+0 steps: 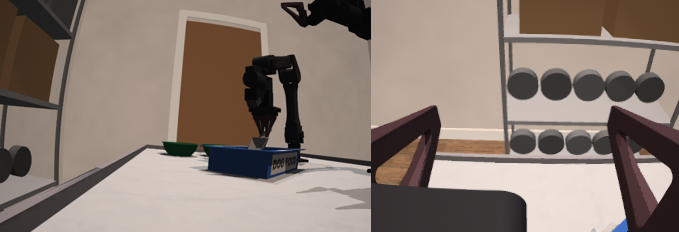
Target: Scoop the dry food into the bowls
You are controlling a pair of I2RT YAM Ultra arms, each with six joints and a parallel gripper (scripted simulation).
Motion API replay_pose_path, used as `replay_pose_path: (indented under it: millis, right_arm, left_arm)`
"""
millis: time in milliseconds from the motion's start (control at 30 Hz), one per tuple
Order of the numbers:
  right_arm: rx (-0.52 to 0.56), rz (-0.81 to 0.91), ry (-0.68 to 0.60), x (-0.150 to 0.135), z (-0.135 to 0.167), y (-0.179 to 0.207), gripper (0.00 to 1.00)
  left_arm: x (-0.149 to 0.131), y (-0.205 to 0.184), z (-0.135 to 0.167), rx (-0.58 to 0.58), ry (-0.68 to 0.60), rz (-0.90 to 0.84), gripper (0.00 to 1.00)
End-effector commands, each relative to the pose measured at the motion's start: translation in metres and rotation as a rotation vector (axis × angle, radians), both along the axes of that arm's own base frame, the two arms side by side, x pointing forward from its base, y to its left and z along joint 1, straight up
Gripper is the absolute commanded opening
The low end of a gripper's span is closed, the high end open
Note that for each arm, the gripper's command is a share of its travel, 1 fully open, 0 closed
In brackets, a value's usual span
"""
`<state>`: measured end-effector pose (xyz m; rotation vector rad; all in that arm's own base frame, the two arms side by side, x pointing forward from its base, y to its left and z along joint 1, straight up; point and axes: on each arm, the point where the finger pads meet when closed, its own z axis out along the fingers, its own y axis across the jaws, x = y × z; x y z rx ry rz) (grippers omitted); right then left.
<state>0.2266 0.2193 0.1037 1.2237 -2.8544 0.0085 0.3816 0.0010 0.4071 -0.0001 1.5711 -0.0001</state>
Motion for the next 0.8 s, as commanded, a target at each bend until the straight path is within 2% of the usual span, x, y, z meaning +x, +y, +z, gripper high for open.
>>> replay_pose_path:
  millis: [0,33,267,300,567,600,767]
  right_arm:
    - [0.064,0.005,-0.063,0.011,0.017,0.015,0.0]
    - [0.039,0.006,-0.038,0.012,0.005,0.017,0.0]
    - [0.049,0.001,-0.051,0.014,0.01,0.016,0.0]
    - [0.033,-0.003,-0.034,0.015,0.003,0.016,0.0]
    - [0.007,0.009,-0.013,0.013,0.0,0.018,0.0]
    - [0.045,0.0,-0.045,0.018,0.009,0.02,0.0]
    - [0.04,-0.001,-0.041,0.014,0.017,0.016,0.0]
  left_arm:
    - [-0.004,0.0,0.014,0.0,-0.034,0.0,1.0]
    - [-0.004,0.0,0.014,0.0,-0.034,0.0,1.0]
    - [-0.004,0.0,0.014,0.0,-0.034,0.0,1.0]
    - [-0.004,0.0,0.014,0.0,-0.034,0.0,1.0]
    - [-0.004,0.0,0.014,0.0,-0.034,0.0,1.0]
    - [-0.004,0.0,0.014,0.0,-0.034,0.0,1.0]
    - [-0.004,0.0,0.014,0.0,-0.034,0.0,1.0]
